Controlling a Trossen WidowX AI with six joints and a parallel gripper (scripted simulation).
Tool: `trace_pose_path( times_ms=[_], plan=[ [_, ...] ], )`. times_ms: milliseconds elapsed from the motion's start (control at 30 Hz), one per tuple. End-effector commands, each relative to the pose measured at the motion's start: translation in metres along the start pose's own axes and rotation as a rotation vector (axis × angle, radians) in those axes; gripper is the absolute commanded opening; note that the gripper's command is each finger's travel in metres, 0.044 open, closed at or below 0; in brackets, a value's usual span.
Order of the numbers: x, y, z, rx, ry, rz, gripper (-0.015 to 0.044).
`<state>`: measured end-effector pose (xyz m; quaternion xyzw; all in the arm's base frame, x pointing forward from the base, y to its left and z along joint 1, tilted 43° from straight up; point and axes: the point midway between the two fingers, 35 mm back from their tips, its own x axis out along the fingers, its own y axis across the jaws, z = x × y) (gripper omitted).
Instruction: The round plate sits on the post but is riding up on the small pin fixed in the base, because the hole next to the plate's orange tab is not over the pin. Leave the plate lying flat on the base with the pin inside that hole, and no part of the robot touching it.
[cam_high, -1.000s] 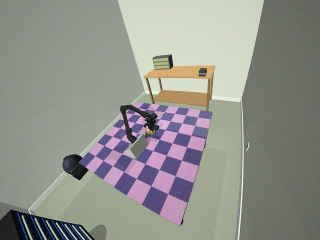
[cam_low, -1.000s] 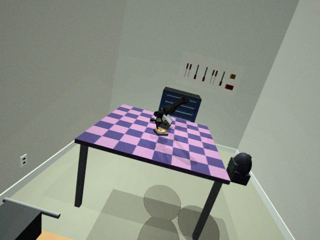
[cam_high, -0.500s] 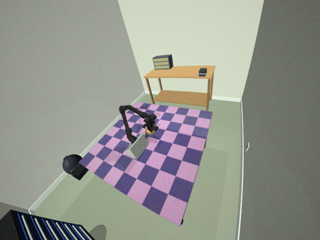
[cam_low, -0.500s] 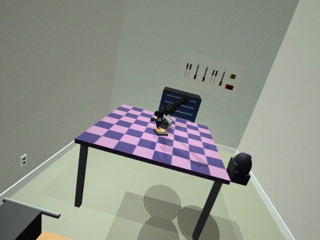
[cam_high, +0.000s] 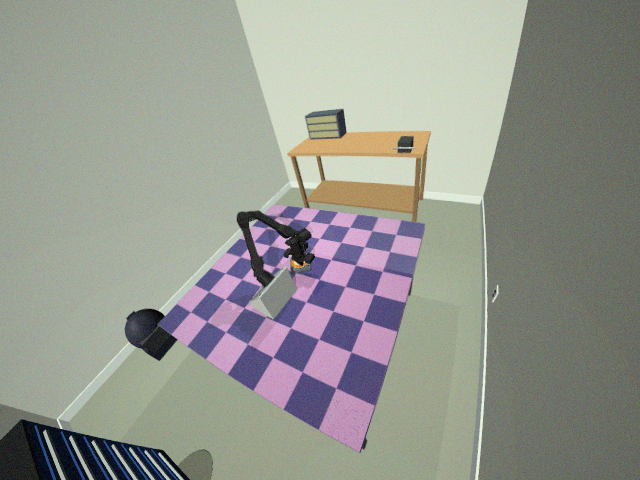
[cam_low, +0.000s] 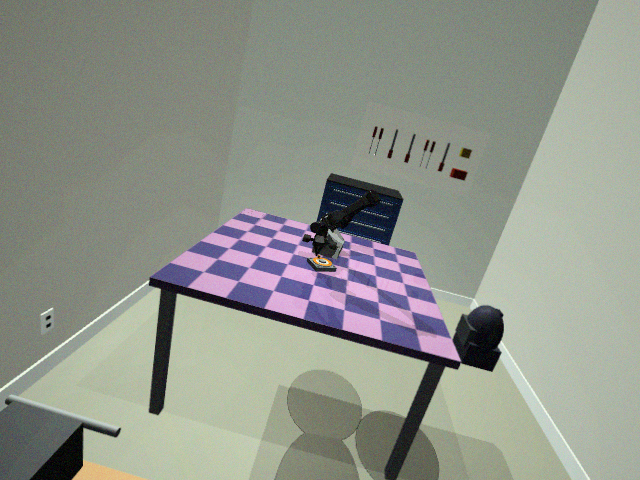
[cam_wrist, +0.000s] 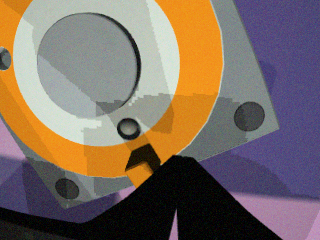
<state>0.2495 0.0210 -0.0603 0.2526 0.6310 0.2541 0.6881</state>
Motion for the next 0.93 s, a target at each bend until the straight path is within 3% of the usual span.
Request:
trace_pose_path(
  times_ms=[0,333,900],
  plan=[
    [-0.002,0.002,0.0,-0.003,-0.008,0.001,0.0],
    [-0.045,0.001,-0.005,-0.003,-0.007,-0.001,0.0],
    [-0.037,0.0,-0.005,0.007,-0.004,0.005,0.0]
  ],
)
